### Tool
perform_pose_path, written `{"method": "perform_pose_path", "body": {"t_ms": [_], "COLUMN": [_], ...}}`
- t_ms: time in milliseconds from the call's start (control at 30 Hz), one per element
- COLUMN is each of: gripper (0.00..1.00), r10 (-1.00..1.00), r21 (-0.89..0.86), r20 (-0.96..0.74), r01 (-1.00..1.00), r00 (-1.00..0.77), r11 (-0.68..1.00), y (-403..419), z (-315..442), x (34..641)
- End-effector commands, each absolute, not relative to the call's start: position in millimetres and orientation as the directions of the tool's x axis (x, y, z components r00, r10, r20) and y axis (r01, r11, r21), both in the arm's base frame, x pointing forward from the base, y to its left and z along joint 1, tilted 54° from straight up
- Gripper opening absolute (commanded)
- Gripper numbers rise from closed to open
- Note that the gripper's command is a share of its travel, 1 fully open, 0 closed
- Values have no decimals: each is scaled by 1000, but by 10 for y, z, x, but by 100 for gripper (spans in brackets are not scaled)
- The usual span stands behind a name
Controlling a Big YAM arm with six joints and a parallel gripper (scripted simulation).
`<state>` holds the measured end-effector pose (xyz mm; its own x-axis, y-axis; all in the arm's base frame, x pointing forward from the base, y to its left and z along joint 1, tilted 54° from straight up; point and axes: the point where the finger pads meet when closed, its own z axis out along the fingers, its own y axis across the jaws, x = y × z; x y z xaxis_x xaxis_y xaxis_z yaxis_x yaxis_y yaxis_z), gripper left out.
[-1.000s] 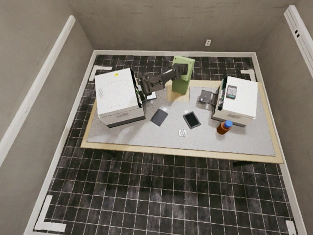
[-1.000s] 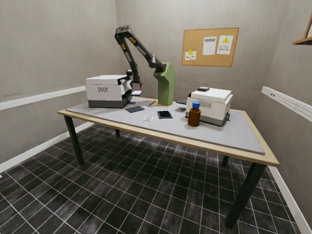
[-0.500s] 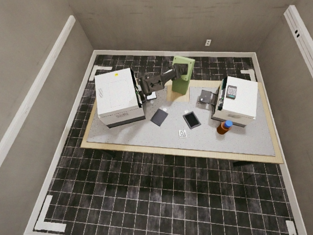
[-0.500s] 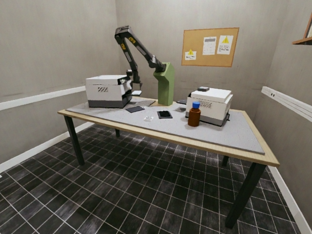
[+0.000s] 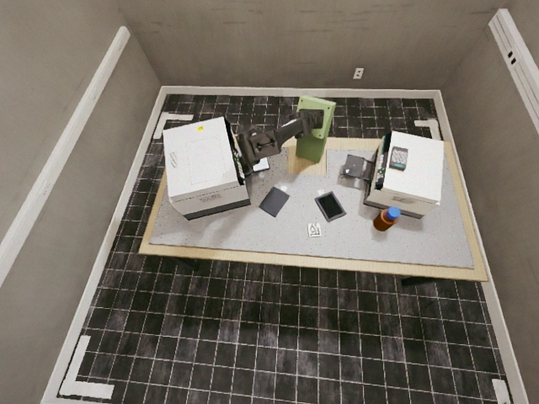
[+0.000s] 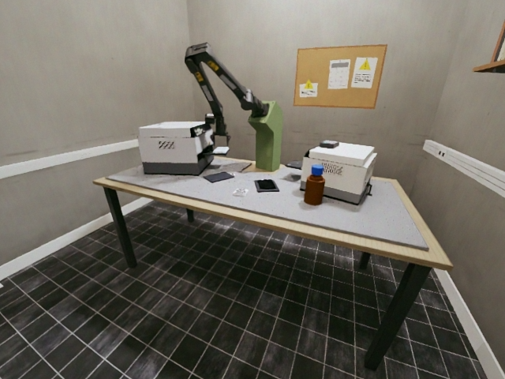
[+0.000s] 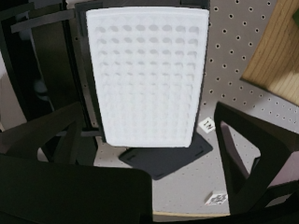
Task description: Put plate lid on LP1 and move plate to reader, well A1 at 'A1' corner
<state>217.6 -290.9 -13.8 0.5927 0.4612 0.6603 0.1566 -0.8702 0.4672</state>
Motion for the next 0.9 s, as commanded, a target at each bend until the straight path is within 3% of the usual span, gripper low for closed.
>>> {"method": "perform_pose_path", "body": {"t_ms": [0, 867], "gripper": [100, 100], "r10": [456, 469], "r21": [462, 472], "r20": [663, 660], "r01": [156, 162], "r00": [593, 586], "r11": [-873, -866], "y": [-2901, -2937], "z": [-185, -204], "x": [2223, 2337]}}
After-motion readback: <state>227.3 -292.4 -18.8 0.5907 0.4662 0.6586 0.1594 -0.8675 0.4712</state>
